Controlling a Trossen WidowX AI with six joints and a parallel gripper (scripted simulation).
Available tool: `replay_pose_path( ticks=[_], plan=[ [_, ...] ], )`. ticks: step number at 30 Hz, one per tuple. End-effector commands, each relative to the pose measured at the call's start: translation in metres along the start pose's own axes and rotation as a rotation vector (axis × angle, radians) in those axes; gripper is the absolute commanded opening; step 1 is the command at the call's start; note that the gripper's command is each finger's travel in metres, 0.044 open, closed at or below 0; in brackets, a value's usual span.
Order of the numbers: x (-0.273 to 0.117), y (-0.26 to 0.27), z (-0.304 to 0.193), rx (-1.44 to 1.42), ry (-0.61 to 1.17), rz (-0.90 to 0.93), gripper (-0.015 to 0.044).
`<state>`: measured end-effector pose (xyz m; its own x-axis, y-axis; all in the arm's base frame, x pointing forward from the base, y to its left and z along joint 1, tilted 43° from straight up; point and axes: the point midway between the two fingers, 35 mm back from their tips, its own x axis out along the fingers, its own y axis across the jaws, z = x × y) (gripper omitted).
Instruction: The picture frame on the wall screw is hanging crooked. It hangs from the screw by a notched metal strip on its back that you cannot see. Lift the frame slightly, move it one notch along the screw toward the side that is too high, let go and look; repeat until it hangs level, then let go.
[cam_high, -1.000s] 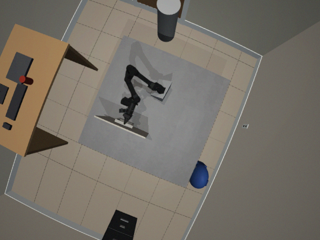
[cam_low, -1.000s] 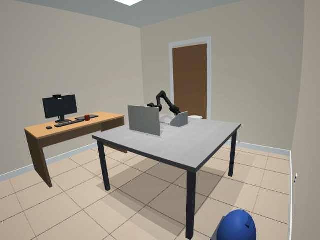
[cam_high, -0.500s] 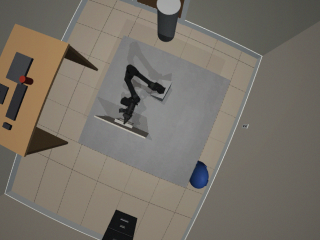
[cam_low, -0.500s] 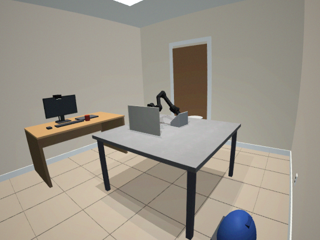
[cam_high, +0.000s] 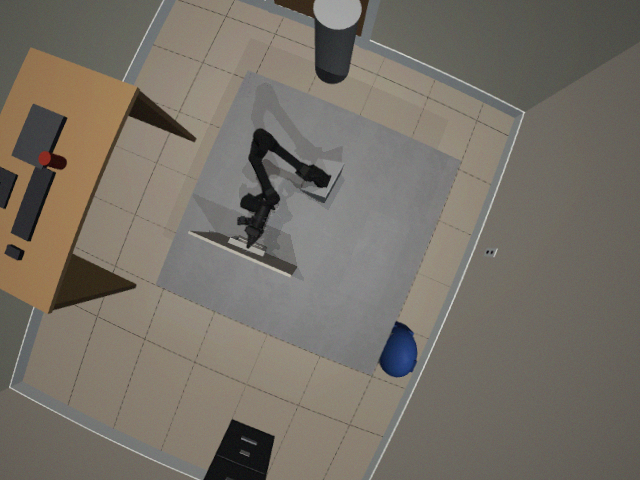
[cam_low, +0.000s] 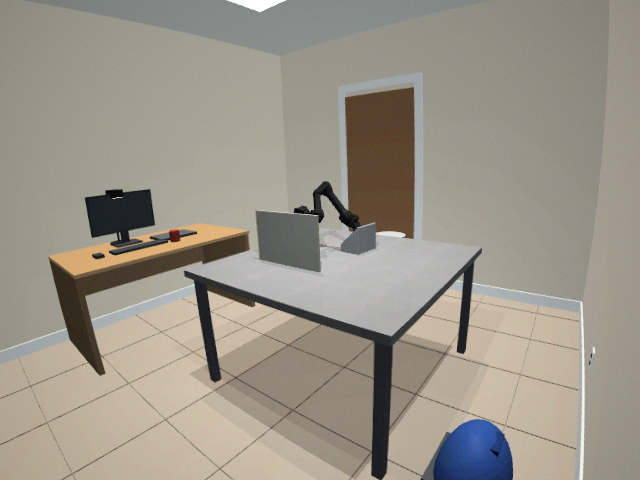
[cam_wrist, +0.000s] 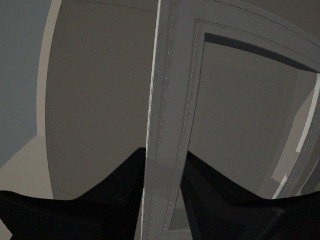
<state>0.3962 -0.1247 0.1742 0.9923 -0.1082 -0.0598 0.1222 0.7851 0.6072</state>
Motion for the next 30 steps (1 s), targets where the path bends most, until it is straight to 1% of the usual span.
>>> replay_pose_path(
  ticks=[1,30],
  plan=[
    [0.0002,0.0040,0.0033,-0.002,-0.002,0.014,0.0000],
    [0.0003,-0.0021,0.0032,-0.002,-0.002,0.014,0.0000]
  ],
)
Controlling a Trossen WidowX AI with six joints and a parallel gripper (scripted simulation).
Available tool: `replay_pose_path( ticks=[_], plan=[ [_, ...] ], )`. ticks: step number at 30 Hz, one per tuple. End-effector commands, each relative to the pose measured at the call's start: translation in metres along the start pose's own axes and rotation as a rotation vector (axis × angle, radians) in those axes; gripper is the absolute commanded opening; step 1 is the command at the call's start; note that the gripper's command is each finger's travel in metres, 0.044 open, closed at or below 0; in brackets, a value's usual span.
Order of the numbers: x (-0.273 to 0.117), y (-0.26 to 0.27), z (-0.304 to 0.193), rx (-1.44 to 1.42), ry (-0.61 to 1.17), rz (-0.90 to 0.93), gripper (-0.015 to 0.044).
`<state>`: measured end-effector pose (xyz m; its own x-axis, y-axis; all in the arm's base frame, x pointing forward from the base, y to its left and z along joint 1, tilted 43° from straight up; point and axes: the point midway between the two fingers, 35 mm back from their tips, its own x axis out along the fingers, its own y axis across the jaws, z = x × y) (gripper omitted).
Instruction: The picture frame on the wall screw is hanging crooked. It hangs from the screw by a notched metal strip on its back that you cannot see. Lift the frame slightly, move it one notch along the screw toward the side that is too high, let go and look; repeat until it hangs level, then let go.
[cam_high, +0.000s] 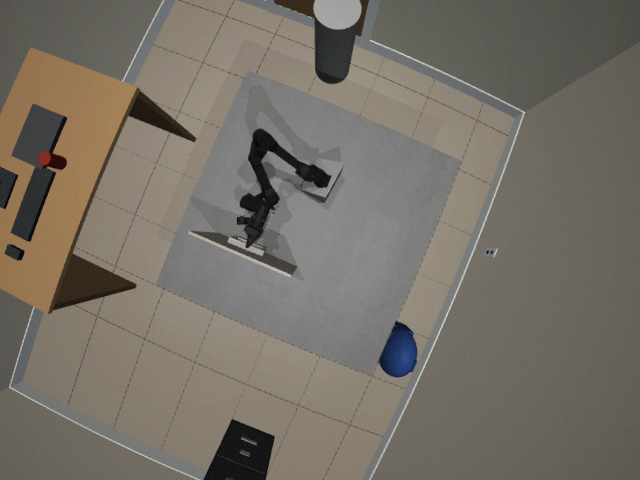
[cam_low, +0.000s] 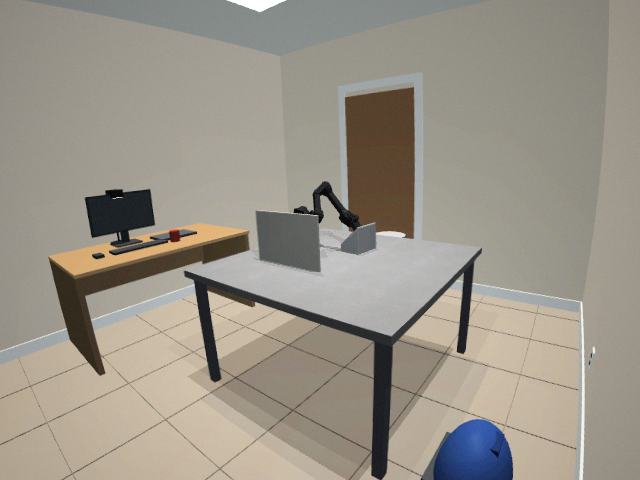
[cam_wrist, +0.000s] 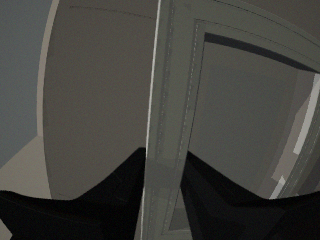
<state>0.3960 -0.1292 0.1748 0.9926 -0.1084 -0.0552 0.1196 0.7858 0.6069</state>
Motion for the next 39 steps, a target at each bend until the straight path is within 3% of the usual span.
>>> replay_pose_path(
  ticks=[1,39],
  plan=[
    [0.0000,0.0008,-0.0001,-0.001,0.002,0.012,0.0000],
    [0.0000,-0.0017,0.0001,0.115,0.002,0.003,0.0000]
  ],
)
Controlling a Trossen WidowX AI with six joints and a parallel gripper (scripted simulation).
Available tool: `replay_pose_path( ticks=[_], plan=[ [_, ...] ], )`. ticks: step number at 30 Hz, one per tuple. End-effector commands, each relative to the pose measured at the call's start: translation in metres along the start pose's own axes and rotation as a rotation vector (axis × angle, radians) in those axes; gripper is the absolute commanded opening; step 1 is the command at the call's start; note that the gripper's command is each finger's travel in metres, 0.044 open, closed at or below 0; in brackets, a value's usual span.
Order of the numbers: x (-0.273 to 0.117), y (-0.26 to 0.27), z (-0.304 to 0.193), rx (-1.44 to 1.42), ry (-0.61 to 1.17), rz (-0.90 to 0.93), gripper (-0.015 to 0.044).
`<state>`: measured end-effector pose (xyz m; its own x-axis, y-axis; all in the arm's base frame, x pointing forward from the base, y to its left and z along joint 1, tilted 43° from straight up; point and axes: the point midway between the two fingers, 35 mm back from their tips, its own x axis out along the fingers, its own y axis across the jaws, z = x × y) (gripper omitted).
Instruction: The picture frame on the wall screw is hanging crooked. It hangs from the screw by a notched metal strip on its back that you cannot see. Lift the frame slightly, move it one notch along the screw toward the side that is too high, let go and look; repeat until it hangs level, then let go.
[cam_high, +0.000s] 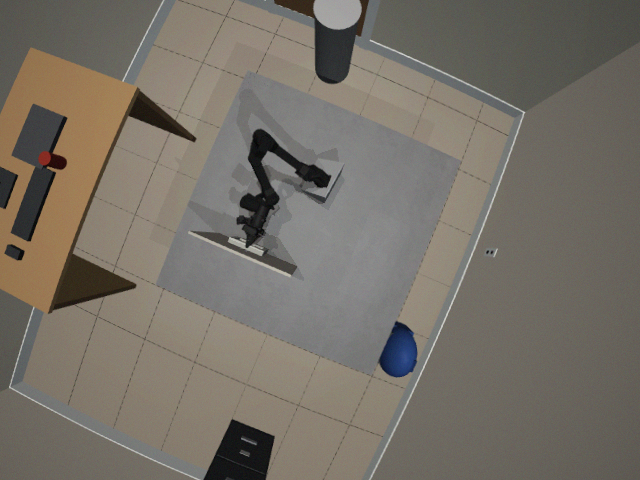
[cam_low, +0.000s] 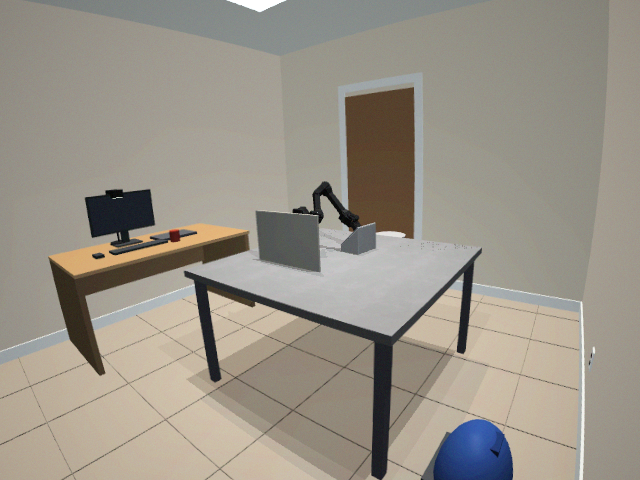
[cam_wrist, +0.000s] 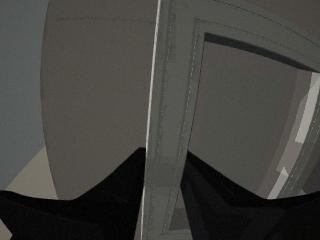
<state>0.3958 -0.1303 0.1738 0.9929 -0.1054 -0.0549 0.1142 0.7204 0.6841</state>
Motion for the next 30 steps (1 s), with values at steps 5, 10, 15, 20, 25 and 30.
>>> replay_pose_path(
  ticks=[5,10,15,20,25,30],
  plan=[
    [0.000,0.000,0.000,0.050,0.000,0.001,0.0000],
    [0.000,0.000,0.000,0.074,0.001,0.001,0.0000],
    [0.000,0.000,0.000,0.065,0.000,0.000,0.0079],
    [0.000,0.000,0.000,0.065,0.000,0.000,0.0210],
    [0.000,0.000,0.000,0.065,0.000,0.000,0.0260],
    [-0.040,-0.001,0.007,-0.001,0.002,0.002,0.0260]
  ],
)
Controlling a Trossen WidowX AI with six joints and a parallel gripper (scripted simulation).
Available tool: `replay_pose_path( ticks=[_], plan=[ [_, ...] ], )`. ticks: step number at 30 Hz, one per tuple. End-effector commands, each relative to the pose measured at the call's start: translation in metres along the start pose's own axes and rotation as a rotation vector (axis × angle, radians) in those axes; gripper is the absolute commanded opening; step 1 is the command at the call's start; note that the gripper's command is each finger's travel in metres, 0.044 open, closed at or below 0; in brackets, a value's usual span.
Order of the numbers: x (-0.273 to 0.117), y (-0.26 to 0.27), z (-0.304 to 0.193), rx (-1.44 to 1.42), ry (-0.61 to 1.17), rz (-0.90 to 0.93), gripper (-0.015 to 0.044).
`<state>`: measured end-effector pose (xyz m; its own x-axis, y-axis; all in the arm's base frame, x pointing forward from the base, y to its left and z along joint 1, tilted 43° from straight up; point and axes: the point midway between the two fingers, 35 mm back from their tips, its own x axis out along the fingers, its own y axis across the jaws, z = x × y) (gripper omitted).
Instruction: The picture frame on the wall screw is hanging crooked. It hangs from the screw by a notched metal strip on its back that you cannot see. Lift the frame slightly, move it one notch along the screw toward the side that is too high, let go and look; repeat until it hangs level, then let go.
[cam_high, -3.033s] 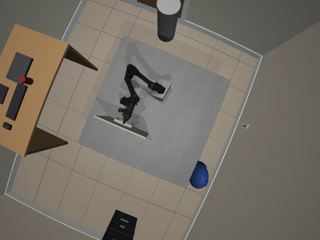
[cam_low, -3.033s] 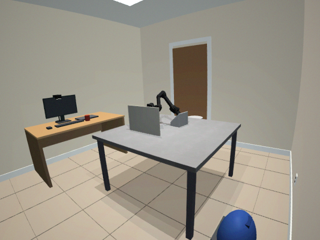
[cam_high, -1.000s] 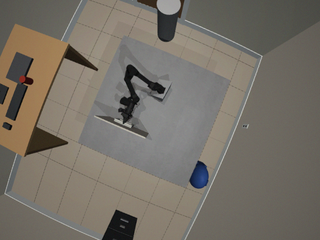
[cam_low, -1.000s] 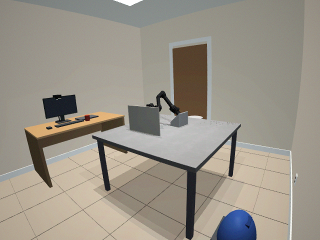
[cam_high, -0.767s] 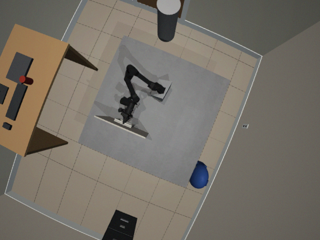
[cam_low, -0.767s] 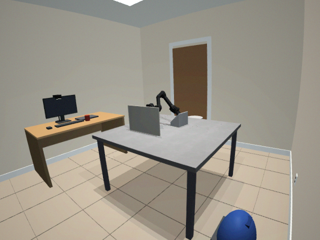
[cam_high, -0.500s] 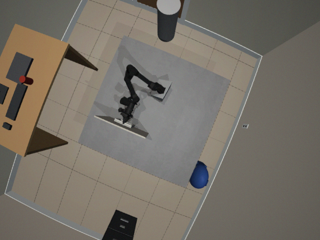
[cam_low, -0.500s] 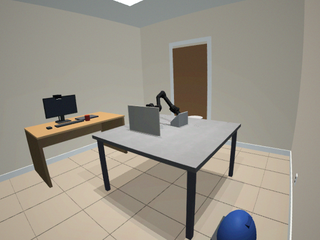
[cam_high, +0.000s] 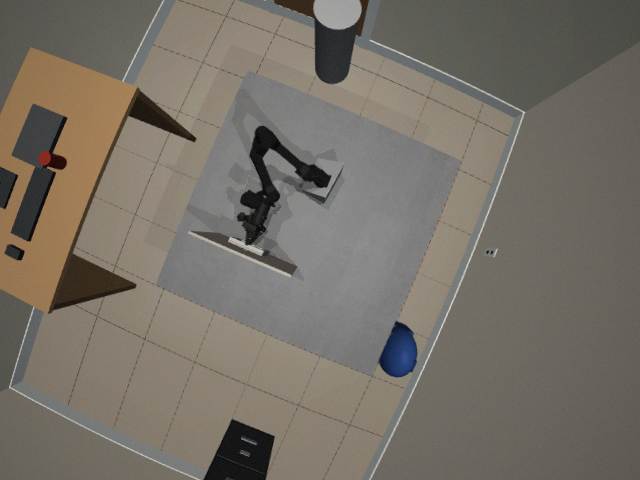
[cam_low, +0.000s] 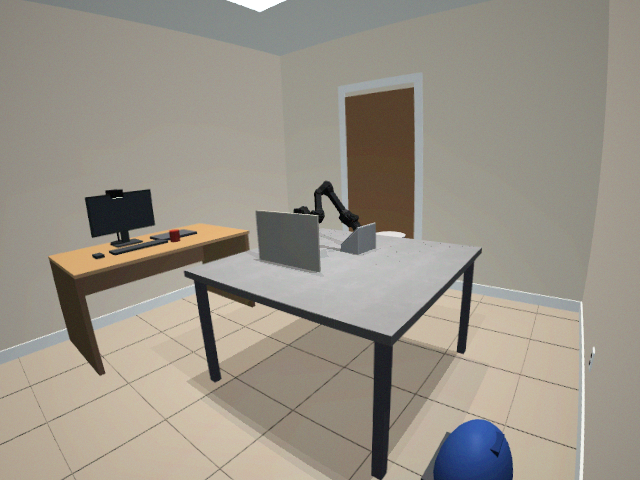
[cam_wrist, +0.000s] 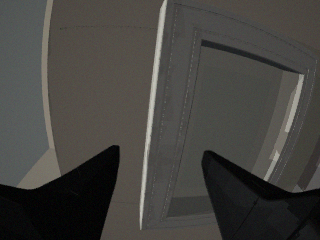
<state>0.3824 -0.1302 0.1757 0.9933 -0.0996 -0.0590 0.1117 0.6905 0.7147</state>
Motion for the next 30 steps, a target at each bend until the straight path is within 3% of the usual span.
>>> replay_pose_path(
  ticks=[1,6,12,30],
  plan=[
    [-0.038,-0.001,0.005,-0.062,-0.004,0.001,0.0260],
    [-0.085,-0.004,-0.002,-0.144,-0.002,0.003,0.0260],
    [-0.081,-0.001,0.003,-0.136,-0.008,0.003,0.0260],
    [-0.179,0.034,-0.007,-0.298,0.001,-0.001,0.0260]
  ],
)
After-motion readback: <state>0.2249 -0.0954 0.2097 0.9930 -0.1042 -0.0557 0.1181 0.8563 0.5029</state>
